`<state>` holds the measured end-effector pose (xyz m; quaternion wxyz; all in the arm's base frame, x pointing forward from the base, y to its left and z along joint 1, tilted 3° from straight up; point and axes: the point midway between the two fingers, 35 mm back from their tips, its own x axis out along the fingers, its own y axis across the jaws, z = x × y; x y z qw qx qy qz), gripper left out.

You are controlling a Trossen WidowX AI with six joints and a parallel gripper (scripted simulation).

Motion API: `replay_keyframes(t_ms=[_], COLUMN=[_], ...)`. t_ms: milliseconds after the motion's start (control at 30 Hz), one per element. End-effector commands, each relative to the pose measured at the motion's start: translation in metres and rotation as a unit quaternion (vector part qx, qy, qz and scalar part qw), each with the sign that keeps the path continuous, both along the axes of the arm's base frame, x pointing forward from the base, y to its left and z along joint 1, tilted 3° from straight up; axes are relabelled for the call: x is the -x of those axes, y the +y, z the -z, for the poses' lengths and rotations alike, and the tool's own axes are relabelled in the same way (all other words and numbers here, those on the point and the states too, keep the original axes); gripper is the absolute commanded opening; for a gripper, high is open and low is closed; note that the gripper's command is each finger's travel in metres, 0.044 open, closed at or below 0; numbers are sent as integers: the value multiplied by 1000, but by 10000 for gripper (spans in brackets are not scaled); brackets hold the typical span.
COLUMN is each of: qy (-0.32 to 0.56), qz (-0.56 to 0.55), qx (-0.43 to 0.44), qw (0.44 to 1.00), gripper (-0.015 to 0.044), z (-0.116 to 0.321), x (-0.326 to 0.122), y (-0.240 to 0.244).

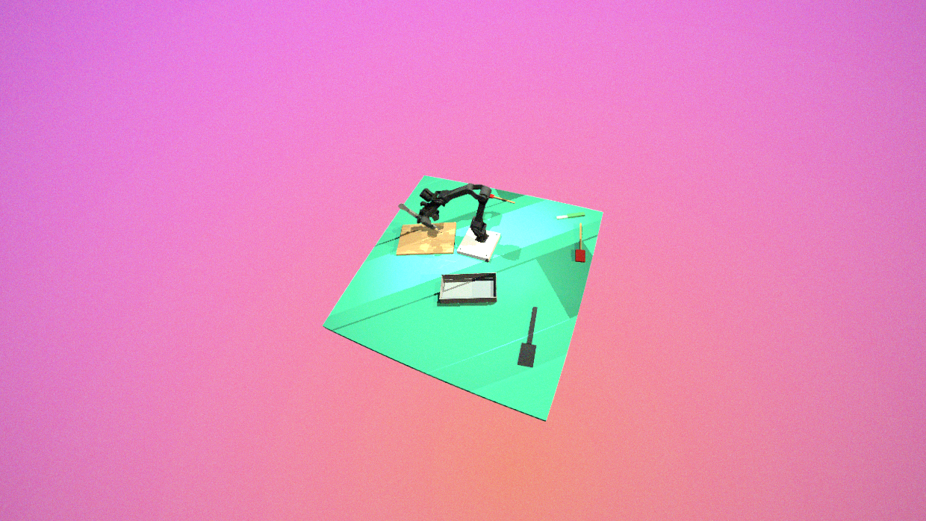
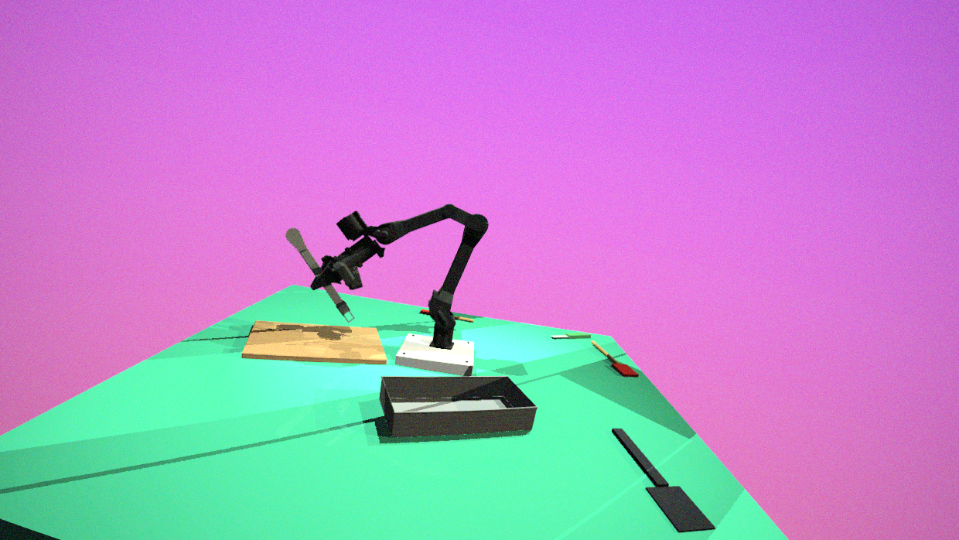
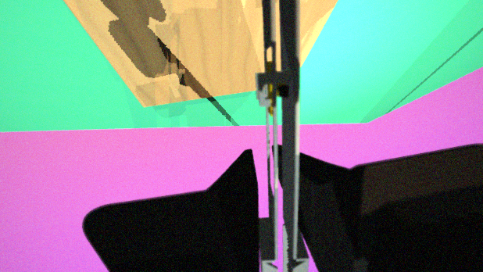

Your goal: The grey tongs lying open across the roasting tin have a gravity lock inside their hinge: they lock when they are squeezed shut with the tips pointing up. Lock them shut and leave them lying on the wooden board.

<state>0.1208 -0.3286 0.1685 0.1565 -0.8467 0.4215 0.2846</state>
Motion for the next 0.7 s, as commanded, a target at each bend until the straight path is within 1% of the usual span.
replay_keyframes(t_ms=[0,667], qy=[14,110], qz=[2,6], qx=[-14,-144], qw=[1000,983], gripper=[-150,-150], z=[-5,-3], x=[-2,-10], y=[-5,-12])
